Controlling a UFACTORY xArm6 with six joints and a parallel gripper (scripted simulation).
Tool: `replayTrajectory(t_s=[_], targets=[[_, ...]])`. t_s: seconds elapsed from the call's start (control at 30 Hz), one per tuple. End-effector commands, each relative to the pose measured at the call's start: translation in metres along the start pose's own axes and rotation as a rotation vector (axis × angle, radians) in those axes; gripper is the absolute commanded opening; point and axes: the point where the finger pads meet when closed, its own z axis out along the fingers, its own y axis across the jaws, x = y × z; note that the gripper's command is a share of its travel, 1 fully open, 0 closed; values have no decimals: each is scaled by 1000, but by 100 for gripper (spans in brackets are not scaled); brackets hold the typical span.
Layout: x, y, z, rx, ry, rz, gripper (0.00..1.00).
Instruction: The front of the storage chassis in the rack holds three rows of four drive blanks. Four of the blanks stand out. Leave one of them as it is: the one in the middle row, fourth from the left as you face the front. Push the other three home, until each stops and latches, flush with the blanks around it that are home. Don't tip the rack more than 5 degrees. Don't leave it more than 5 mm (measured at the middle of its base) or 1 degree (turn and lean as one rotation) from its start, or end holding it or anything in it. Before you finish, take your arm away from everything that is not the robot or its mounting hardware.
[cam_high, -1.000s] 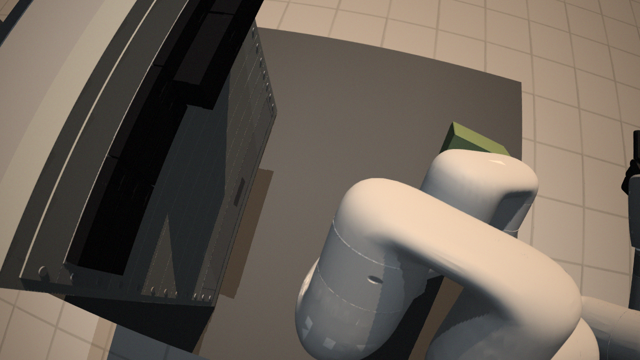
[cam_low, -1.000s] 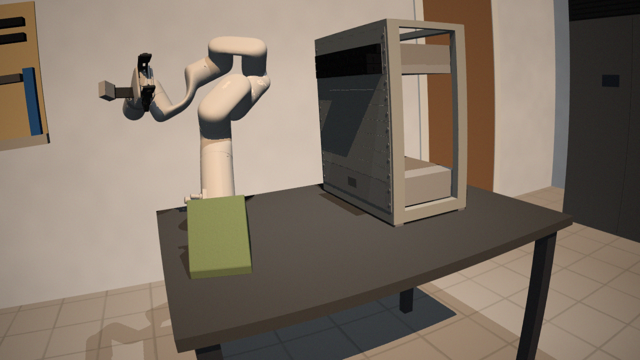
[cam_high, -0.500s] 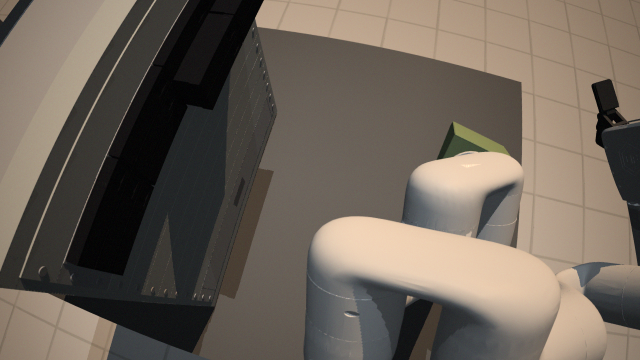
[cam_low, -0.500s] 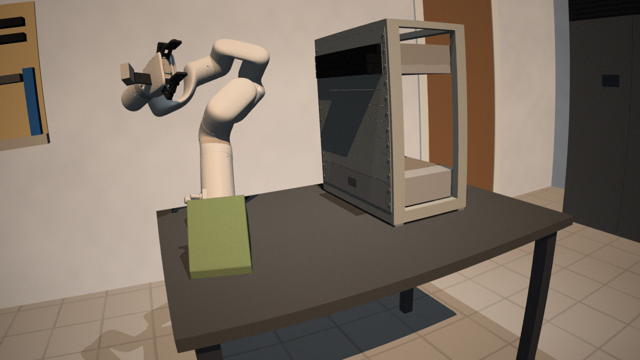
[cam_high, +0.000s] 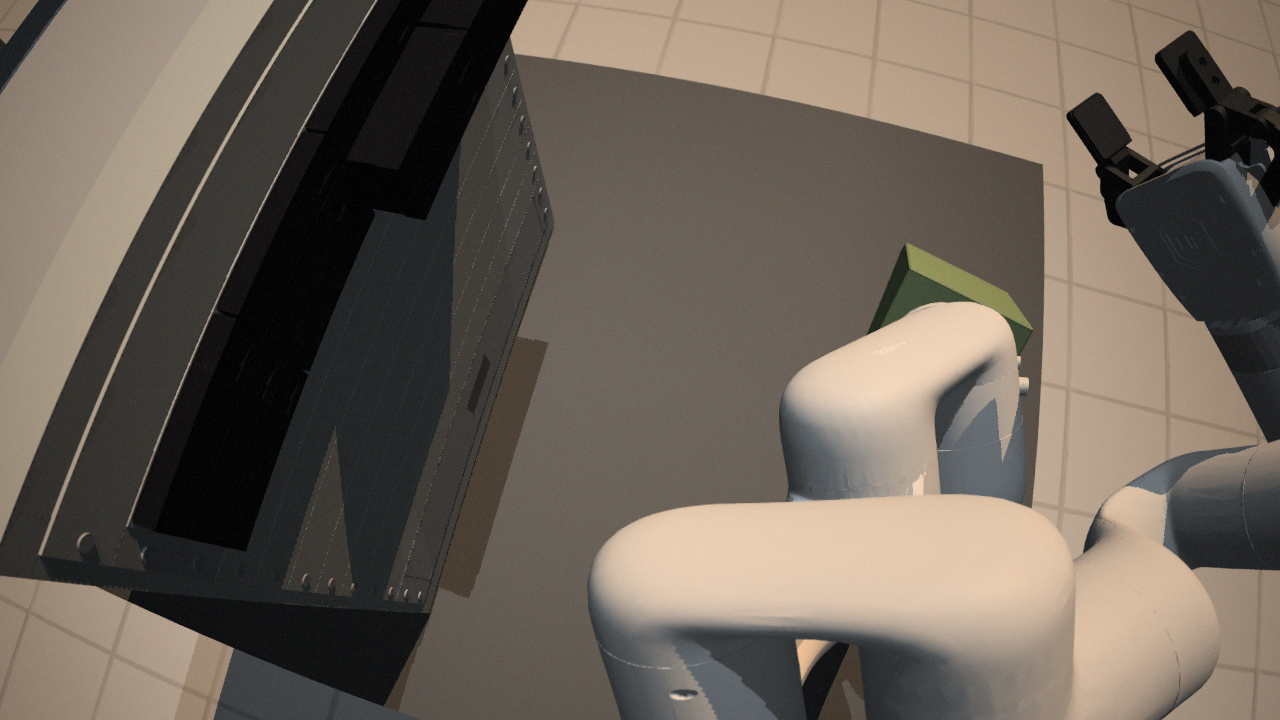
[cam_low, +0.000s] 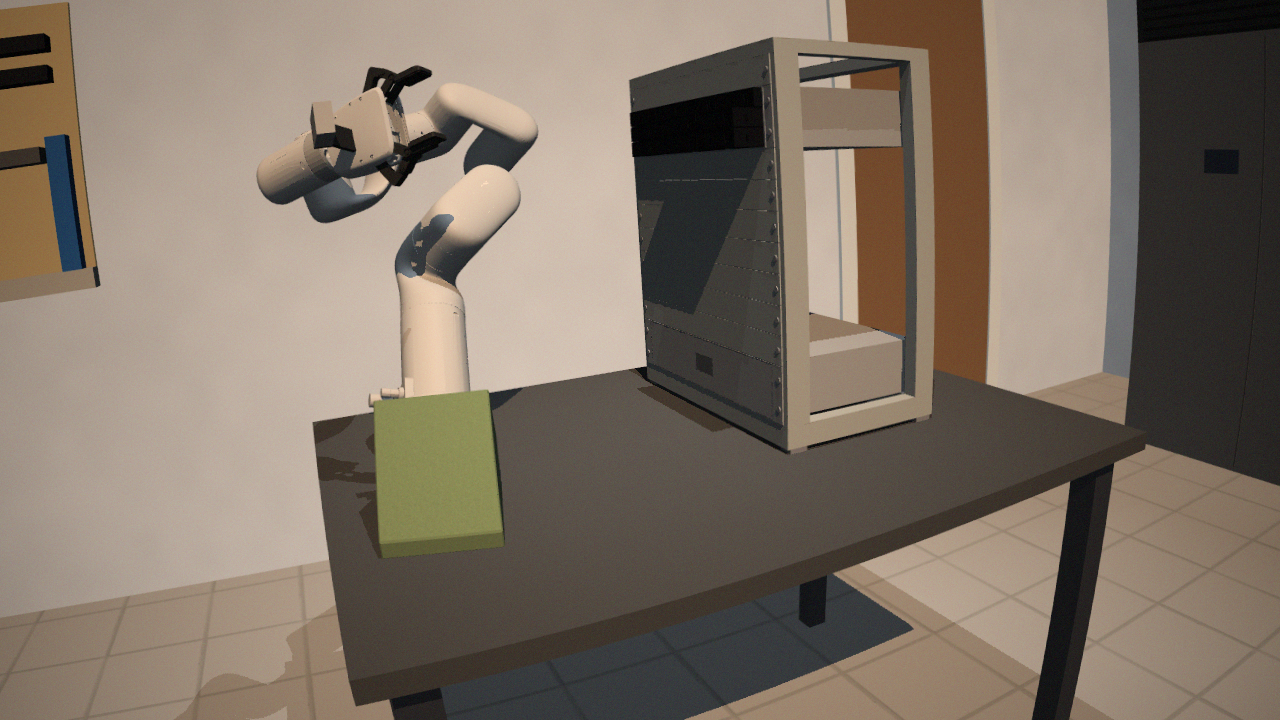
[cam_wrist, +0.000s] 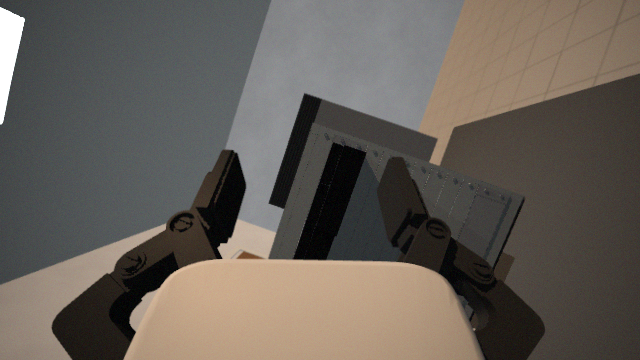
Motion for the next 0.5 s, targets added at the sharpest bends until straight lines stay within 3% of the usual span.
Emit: replayTrajectory(t_s=[0.0,0.3,0.37,0.47], targets=[[-25,5,37,-21,-139,32,100],[-71,19,73,-65,-337,93,100],[-71,19,73,-65,-337,93,100],[-88,25,82,-82,-402,115,100]])
